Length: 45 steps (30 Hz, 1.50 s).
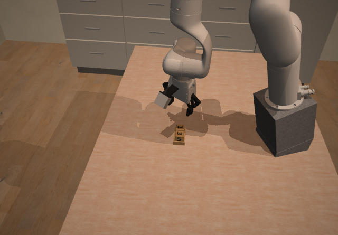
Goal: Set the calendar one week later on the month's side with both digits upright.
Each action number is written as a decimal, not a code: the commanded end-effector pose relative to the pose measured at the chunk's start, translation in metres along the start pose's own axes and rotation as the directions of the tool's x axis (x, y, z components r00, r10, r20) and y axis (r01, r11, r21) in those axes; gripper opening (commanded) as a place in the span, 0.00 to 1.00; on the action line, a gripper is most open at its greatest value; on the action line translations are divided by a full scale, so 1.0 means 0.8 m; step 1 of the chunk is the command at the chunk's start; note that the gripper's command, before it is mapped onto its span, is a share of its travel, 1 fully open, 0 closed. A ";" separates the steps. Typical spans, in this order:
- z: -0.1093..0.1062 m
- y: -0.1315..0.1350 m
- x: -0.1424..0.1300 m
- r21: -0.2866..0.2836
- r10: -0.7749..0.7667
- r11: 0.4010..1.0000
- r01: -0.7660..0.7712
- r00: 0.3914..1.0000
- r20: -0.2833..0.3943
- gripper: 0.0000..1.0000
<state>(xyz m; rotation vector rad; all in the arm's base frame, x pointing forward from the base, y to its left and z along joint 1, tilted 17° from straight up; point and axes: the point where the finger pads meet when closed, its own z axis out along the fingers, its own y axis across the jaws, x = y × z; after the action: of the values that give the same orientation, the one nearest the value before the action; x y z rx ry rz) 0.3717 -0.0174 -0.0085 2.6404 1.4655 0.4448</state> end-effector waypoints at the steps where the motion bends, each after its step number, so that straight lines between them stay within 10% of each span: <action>1: -0.003 -0.005 0.009 0.001 -0.172 0.985 0.172 0.985 -0.017 1.00; 18: -0.008 -0.027 0.030 0.026 -0.551 0.833 0.553 0.833 -0.055 1.00; 19: -0.008 -0.027 0.030 0.026 -0.551 0.833 0.553 0.833 -0.055 0.49; 45: -0.008 -0.027 0.030 0.026 -0.551 0.833 0.553 0.833 -0.055 0.49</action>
<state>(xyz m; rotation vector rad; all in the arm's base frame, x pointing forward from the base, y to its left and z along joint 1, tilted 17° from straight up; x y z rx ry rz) 0.3631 0.0147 -0.0027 2.0838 2.1618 0.4119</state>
